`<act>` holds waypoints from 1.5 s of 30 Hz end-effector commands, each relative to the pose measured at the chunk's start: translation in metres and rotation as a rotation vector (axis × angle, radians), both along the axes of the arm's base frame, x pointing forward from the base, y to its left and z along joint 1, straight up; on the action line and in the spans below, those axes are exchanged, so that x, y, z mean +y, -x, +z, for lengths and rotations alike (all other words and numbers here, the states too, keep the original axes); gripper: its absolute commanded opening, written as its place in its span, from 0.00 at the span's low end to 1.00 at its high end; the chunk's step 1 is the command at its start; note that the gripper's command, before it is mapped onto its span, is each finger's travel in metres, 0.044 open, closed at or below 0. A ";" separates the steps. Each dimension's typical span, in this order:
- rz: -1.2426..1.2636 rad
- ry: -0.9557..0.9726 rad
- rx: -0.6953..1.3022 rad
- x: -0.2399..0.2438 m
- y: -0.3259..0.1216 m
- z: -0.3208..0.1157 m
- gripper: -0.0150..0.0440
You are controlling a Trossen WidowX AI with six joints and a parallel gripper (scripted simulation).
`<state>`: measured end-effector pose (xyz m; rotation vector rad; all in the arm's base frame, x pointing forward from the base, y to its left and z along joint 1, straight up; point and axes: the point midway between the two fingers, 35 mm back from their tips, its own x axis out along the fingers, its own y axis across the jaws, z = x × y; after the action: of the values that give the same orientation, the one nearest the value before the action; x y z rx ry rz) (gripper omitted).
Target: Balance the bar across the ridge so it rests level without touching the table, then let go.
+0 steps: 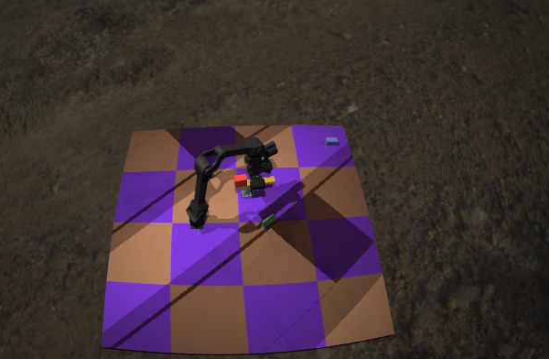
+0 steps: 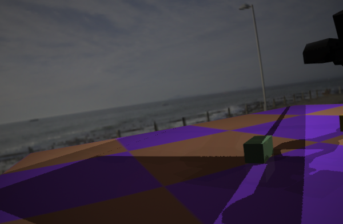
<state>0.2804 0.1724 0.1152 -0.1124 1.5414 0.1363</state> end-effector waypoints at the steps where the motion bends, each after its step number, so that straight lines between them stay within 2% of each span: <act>1: -0.001 0.004 0.003 0.000 0.000 0.000 0.25; 39: 0.000 0.001 0.001 0.000 0.000 0.000 0.25; 45: 0.000 0.001 0.001 0.000 0.000 0.000 0.52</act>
<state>0.2806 0.1725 0.1153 -0.1126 1.5421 0.1359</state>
